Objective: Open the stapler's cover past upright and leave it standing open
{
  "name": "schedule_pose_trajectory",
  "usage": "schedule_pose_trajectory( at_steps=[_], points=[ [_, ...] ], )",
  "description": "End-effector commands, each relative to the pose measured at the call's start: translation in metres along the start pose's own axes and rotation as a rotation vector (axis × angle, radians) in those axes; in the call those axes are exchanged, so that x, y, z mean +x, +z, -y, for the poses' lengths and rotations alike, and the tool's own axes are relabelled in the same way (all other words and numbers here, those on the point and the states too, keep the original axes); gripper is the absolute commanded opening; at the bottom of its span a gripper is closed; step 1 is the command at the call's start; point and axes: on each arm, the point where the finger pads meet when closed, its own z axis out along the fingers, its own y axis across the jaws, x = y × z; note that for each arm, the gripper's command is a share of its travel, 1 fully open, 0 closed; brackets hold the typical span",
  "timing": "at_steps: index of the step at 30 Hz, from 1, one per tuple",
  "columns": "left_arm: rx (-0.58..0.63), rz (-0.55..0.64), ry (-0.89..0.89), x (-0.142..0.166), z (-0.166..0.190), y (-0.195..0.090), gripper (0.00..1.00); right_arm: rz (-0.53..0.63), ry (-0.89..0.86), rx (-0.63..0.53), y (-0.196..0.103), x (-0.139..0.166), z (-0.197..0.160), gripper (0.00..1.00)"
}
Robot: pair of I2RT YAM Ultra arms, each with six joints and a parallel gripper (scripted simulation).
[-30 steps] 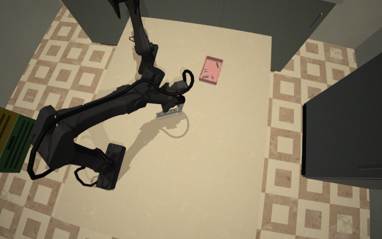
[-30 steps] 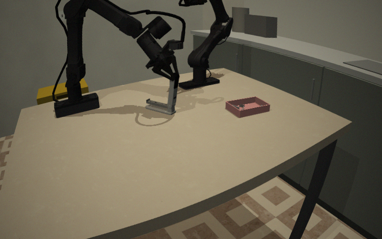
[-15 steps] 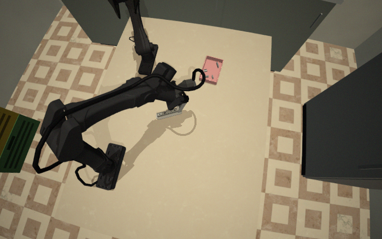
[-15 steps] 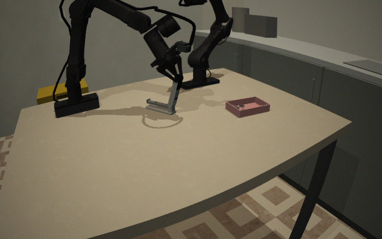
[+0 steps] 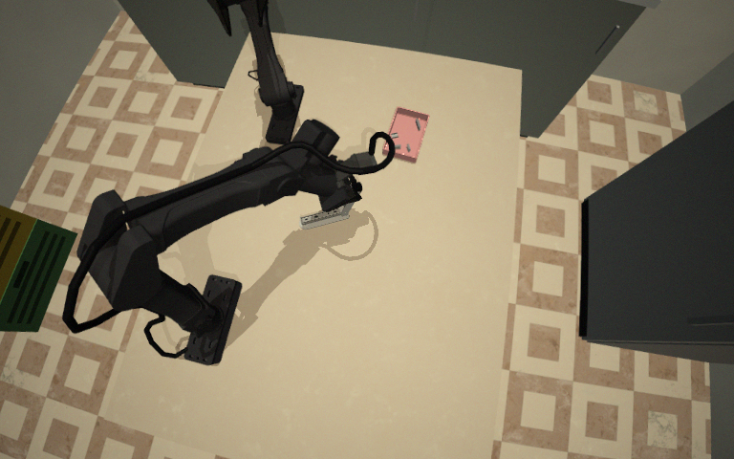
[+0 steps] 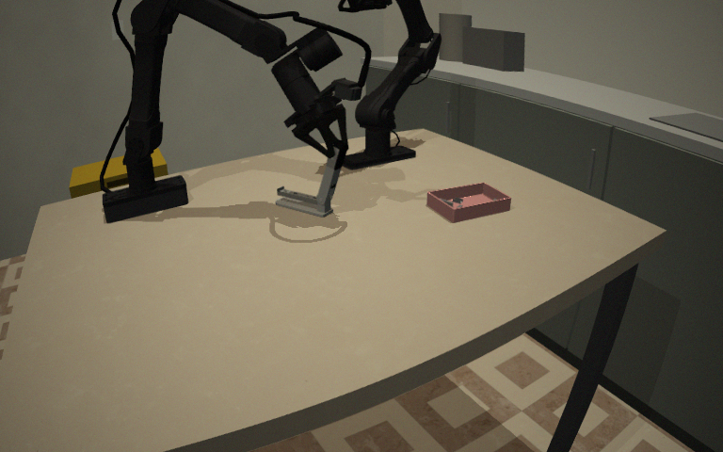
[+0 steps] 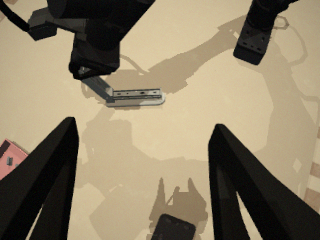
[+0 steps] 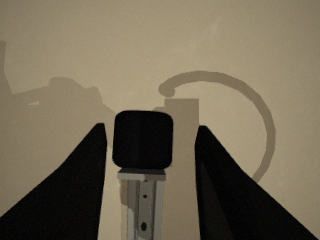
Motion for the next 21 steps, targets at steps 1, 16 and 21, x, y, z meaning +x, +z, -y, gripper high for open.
schedule_pose_trajectory(
  at_steps=[1, 16, 21],
  points=[
    [0.002, 0.013, -0.003, -0.007, -0.001, -0.002, 0.58, 0.010, 0.011, -0.014, -0.012, -0.010, 0.000, 0.44],
    [0.002, 0.013, -0.003, -0.007, -0.001, -0.002, 0.58, 0.047, 0.017, -0.021, -0.035, -0.021, -0.002, 0.44],
    [0.002, 0.013, -0.003, -0.007, -0.001, -0.002, 0.58, 0.047, 0.018, -0.020, -0.043, -0.021, -0.007, 0.44]
  ],
)
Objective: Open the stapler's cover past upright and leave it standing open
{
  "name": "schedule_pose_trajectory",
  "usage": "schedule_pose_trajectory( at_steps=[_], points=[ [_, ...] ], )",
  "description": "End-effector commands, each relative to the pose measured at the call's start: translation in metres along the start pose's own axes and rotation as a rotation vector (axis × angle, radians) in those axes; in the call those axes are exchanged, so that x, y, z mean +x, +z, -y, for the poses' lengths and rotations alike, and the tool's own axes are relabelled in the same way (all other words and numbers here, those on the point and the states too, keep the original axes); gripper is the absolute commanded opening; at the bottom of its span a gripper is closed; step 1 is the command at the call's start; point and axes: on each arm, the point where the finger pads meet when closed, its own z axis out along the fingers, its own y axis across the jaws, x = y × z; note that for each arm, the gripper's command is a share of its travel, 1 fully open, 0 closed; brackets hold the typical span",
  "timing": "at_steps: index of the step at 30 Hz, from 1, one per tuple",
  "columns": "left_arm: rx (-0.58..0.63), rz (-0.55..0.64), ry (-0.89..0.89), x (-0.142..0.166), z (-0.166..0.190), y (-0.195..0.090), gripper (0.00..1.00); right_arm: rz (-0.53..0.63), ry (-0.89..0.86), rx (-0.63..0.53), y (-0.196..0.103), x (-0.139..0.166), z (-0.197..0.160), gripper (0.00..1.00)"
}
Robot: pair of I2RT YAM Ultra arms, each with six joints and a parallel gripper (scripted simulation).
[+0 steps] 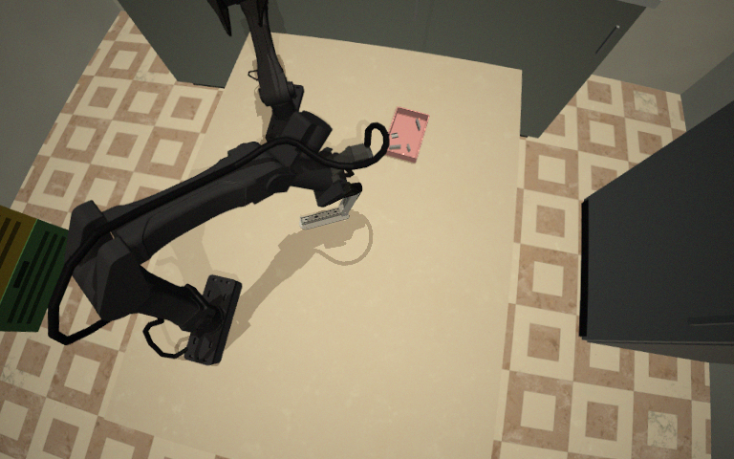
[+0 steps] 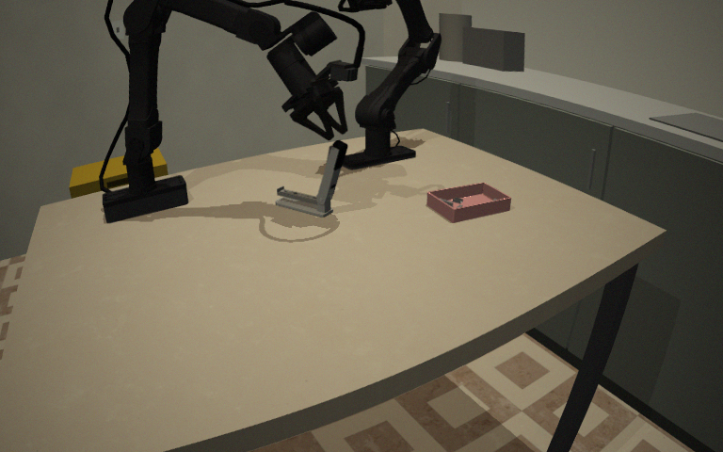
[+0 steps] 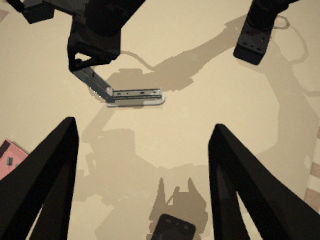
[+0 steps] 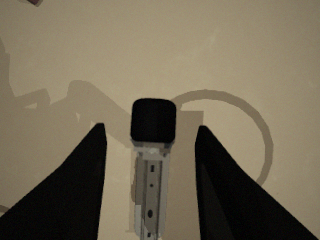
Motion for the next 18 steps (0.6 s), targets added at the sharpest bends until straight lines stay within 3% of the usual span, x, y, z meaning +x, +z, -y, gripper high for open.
schedule_pose_trajectory(
  at_steps=[1, 8, 18],
  points=[
    [0.002, 0.013, -0.003, -0.007, -0.001, -0.002, 0.58, 0.007, 0.005, 0.003, -0.015, -0.005, -0.005, 0.44],
    [0.002, 0.013, -0.003, -0.007, -0.001, -0.002, 0.58, 0.006, 0.007, 0.002, -0.063, -0.005, -0.006, 0.44],
    [0.002, 0.013, -0.003, -0.007, -0.001, -0.002, 0.58, -0.061, -0.010, 0.034, -0.039, 0.016, 0.004, 0.44]
  ],
)
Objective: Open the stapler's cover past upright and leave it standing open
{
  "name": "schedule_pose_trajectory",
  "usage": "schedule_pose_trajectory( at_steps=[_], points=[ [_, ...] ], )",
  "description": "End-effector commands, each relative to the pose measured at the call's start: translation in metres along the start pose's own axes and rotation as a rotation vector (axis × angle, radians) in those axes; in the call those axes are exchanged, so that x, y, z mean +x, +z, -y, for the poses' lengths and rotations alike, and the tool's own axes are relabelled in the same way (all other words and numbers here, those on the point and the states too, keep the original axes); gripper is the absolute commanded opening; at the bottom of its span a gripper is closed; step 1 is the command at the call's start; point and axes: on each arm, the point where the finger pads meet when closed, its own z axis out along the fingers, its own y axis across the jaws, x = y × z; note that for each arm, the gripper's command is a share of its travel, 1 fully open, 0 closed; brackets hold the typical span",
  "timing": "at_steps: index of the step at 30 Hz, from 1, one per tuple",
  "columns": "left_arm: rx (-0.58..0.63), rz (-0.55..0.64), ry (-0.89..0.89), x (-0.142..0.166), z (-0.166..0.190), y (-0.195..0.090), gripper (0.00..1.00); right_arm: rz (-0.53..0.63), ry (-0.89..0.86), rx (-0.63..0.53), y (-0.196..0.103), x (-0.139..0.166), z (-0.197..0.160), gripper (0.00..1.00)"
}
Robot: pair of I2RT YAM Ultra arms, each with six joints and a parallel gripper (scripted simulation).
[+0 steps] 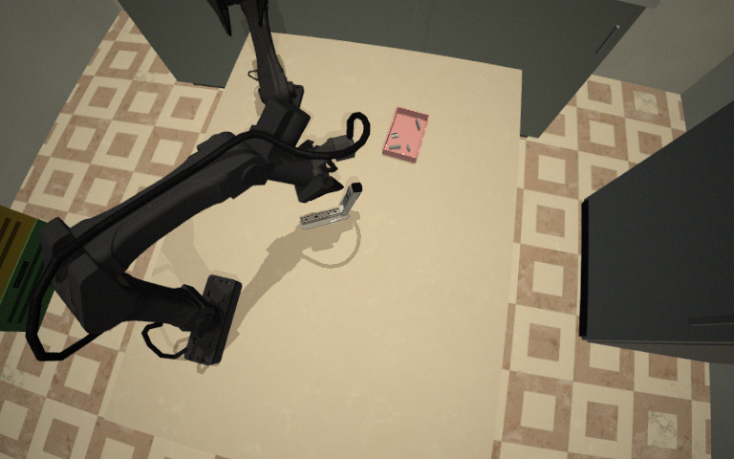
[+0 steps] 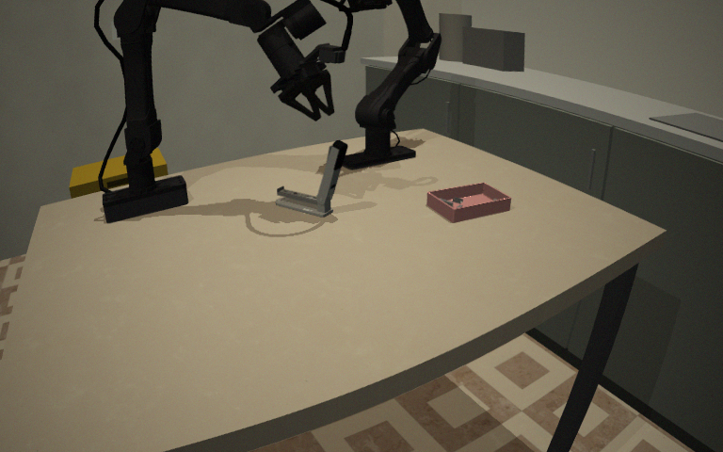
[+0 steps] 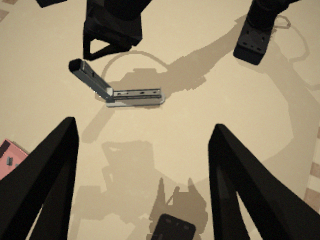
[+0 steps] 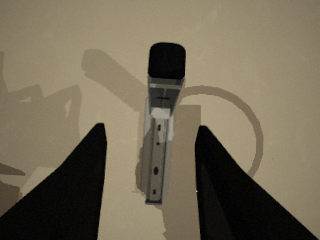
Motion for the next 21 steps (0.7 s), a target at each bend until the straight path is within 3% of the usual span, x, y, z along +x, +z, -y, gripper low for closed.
schedule_pose_trajectory(
  at_steps=[1, 5, 13, 21],
  points=[
    [0.002, 0.013, -0.003, -0.007, -0.001, -0.002, 0.58, -0.031, 0.004, 0.037, 0.004, 0.009, 0.011, 0.55],
    [0.002, 0.013, -0.003, -0.007, -0.001, -0.002, 0.58, 0.043, -0.038, -0.048, -0.001, -0.004, -0.003, 1.00],
    [0.002, 0.013, -0.003, -0.007, -0.001, -0.002, 0.58, 0.138, -0.219, -0.218, 0.002, 0.033, -0.007, 1.00],
    [0.002, 0.013, -0.003, -0.007, -0.001, -0.002, 0.58, 0.162, -0.304, -0.289, 0.006, 0.062, -0.002, 1.00]
  ],
)
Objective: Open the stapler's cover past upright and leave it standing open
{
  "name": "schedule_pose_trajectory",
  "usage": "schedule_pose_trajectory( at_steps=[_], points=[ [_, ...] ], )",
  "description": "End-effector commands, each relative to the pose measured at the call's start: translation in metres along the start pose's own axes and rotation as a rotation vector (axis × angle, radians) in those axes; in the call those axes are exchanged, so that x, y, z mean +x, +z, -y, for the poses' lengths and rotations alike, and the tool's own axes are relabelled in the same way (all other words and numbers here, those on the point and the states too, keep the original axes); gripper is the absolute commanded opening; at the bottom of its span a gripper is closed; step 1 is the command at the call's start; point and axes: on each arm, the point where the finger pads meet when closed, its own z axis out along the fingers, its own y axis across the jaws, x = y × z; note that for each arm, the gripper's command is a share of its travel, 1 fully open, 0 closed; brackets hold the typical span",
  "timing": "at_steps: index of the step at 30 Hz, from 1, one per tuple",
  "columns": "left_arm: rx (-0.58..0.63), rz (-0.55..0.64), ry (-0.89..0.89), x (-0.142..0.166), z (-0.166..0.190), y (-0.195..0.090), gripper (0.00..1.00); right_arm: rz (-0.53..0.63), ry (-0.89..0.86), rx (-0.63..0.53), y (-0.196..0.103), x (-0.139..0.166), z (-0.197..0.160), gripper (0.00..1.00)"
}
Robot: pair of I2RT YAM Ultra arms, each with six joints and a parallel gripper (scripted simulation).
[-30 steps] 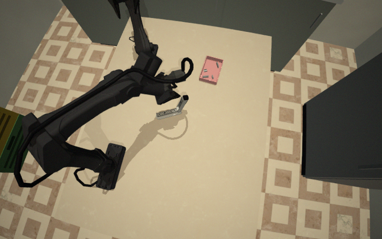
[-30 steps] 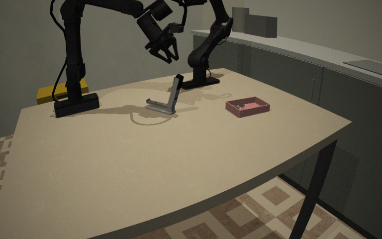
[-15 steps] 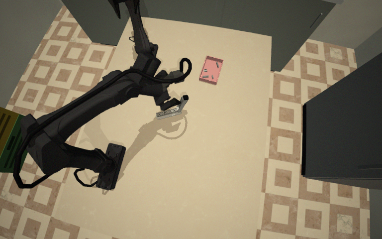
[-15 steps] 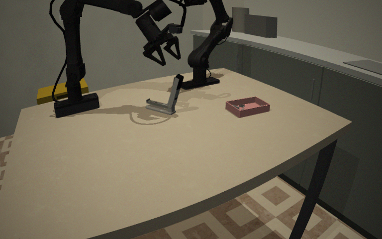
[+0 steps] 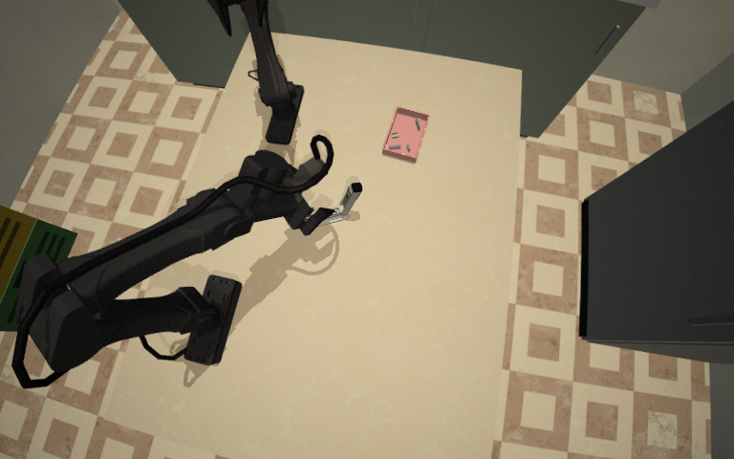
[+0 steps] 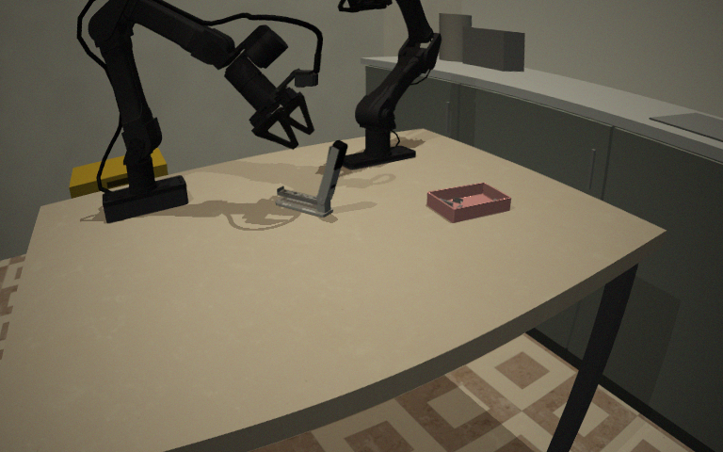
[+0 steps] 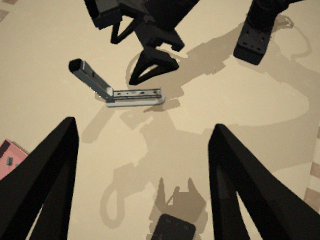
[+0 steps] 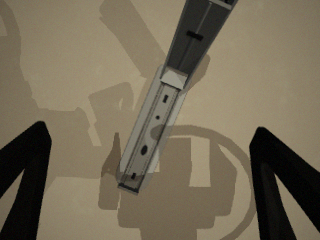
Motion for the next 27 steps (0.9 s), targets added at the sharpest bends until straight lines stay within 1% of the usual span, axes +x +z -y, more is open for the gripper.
schedule_pose_trajectory(
  at_steps=[1, 5, 8, 9, 27],
  points=[
    [0.002, 0.013, -0.003, -0.007, -0.001, -0.002, 0.58, 0.084, -0.067, -0.086, -0.002, -0.003, -0.006, 1.00],
    [0.002, 0.013, -0.003, -0.007, -0.001, -0.002, 0.58, 0.085, -0.096, -0.110, -0.001, 0.013, -0.005, 1.00],
    [0.002, 0.013, -0.003, -0.007, -0.001, -0.002, 0.58, 0.078, -0.100, -0.111, 0.000, 0.020, -0.004, 1.00],
    [0.002, 0.013, -0.003, -0.007, -0.001, -0.002, 0.58, 0.060, -0.090, -0.099, 0.001, 0.025, -0.001, 1.00],
    [0.002, 0.013, -0.003, -0.007, -0.001, -0.002, 0.58, 0.058, -0.089, -0.098, 0.001, 0.026, -0.001, 1.00]
  ],
)
